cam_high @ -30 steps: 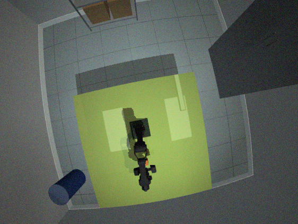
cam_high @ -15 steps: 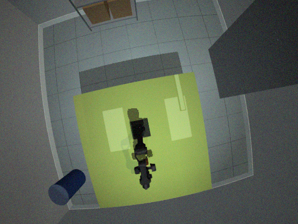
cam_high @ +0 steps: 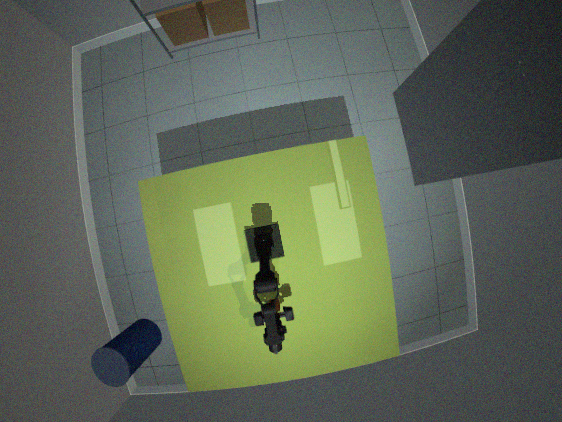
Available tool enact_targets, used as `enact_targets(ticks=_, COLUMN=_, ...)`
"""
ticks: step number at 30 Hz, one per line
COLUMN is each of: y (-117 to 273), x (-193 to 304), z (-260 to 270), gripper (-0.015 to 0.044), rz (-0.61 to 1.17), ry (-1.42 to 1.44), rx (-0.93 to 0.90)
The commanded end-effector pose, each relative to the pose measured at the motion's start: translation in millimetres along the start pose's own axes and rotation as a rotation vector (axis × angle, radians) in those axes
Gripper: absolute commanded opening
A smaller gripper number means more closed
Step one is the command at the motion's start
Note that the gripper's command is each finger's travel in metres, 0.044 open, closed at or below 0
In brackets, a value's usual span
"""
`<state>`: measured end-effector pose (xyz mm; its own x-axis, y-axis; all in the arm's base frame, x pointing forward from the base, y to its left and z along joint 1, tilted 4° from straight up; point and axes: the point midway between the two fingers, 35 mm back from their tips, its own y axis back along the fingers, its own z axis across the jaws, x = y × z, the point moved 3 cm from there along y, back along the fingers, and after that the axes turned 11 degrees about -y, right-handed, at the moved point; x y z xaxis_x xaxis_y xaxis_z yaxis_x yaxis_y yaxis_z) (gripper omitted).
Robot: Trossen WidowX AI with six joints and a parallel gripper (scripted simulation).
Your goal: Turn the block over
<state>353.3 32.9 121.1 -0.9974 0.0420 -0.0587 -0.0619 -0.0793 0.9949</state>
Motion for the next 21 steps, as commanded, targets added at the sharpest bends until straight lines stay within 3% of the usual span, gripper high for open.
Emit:
enact_targets(ticks=1, y=-9, x=2, z=-1, gripper=0.0440, rz=0.010, ry=-0.005, rx=0.007)
enact_targets(ticks=15, y=-29, x=3, z=-1, gripper=0.0440, rz=0.010, ry=-0.005, rx=0.007)
enact_targets(ticks=21, y=-29, x=3, z=-1, gripper=0.0282, rz=0.010, ry=-0.005, rx=0.007)
